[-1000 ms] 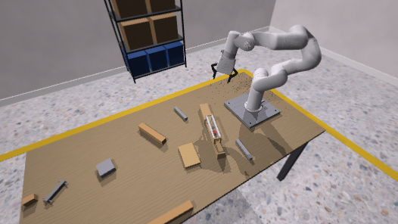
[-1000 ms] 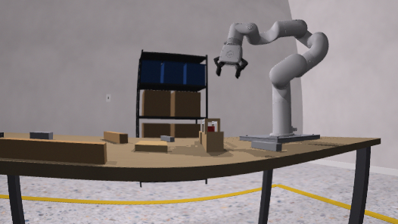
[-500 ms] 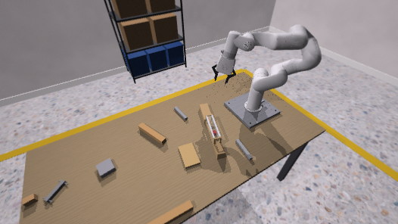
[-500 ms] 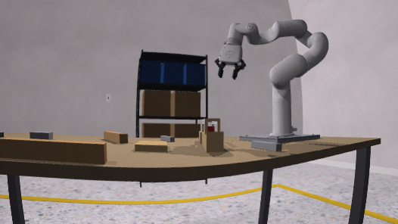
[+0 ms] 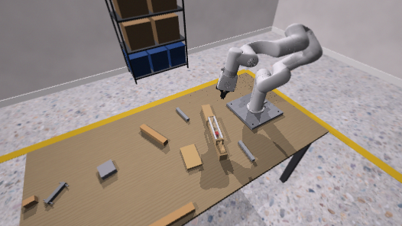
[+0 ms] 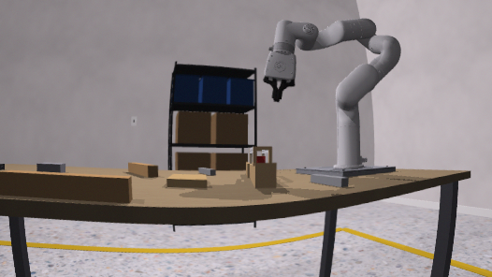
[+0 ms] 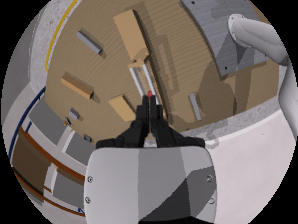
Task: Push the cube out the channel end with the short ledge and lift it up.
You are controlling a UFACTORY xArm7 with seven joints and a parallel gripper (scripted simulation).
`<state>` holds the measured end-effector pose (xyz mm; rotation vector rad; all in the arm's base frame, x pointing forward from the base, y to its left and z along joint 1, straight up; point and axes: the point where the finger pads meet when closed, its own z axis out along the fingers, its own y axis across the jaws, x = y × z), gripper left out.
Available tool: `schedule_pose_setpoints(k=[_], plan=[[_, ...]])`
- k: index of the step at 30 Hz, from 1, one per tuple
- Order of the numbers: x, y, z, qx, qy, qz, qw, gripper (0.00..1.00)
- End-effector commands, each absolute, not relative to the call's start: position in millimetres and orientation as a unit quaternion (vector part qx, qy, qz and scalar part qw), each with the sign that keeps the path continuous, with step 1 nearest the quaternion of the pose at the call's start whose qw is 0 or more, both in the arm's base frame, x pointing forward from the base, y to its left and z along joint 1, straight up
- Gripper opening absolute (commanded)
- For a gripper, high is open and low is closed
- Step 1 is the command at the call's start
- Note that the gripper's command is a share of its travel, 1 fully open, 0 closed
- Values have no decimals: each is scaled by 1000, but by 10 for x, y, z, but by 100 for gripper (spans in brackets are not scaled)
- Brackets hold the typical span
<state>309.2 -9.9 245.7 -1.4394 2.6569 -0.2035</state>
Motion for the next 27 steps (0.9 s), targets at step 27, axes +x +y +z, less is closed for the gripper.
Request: schedule_pose_setpoints(k=[27], plan=[[3386,1483,1653,-601,798,-39,12,0]])
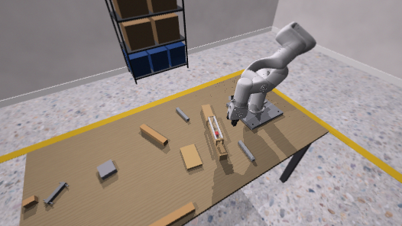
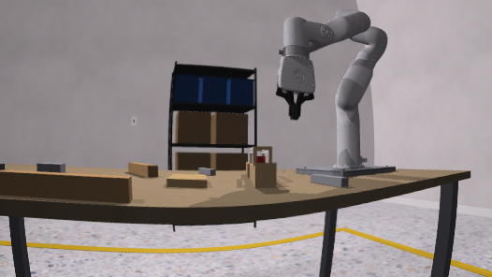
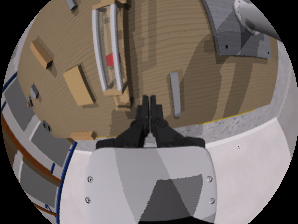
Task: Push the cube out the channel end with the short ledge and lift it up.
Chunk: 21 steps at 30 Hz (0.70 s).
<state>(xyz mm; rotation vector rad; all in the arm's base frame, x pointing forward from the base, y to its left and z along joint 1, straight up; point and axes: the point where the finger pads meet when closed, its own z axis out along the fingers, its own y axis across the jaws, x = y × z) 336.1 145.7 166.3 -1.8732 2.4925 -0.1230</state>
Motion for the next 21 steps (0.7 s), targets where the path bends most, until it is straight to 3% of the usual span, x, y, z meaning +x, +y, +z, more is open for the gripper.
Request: schedule_pose_setpoints(k=[1,21], plan=[[3386,1483,1653,-601,798,-39,12,0],[3265,1944,1442,-632,774,-23,6,0]])
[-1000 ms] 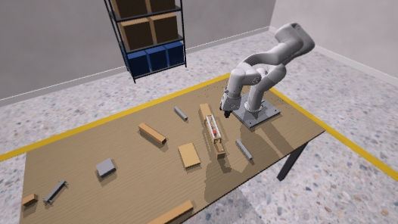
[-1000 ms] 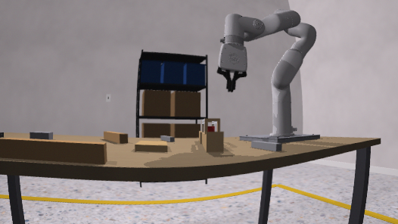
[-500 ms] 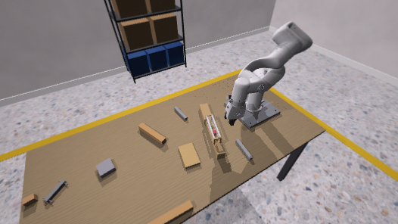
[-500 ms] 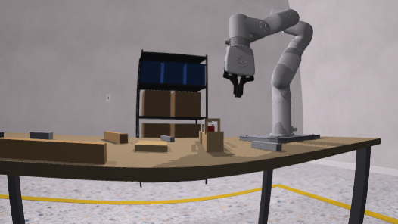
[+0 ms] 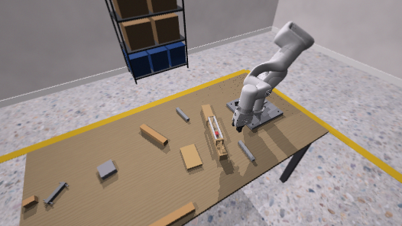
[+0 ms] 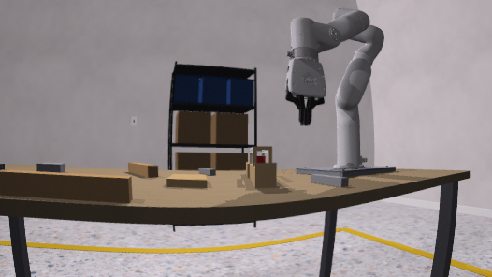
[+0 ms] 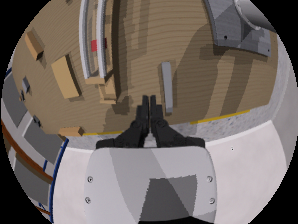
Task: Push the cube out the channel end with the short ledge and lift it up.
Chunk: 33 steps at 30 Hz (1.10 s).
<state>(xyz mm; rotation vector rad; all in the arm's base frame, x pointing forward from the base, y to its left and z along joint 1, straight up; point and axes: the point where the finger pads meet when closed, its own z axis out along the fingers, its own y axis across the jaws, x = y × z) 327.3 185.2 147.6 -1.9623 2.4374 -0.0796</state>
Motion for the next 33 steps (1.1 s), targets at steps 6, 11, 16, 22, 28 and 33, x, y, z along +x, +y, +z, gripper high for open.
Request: schedule_pose_setpoints(k=[6,11,16,22,28,33], plan=[[3265,1944,1442,-632,774,-23,6,0],[3197,2126,1364,-644,764,-16,4,0],[3197,2126,1364,-644,764,-16,4,0],[3134,2270,1304,-654,757,-9,3,0],[3134,2270,1304,-654,757,-9,3,0],[3083,2376,1261,-661,751,-5,2,0]])
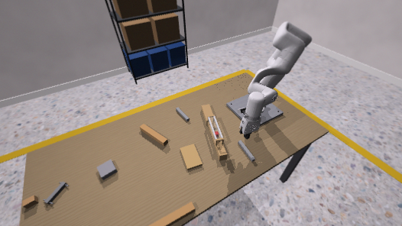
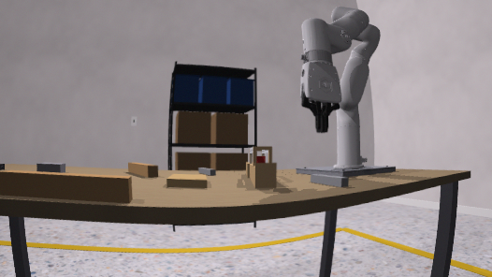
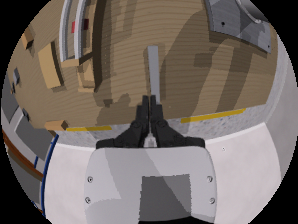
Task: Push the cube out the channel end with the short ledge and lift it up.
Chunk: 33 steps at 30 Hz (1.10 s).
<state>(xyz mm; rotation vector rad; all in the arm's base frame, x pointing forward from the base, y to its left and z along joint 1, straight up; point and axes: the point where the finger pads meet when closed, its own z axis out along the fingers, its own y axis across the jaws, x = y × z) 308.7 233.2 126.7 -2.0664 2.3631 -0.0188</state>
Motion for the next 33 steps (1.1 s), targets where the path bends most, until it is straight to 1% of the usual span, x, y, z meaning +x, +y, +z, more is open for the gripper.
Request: schedule_pose_setpoints(k=[1,33], plan=[[3083,2376,1261,-661,751,-5,2,0],[3015,2504,1210,-669,744,1,2,0]])
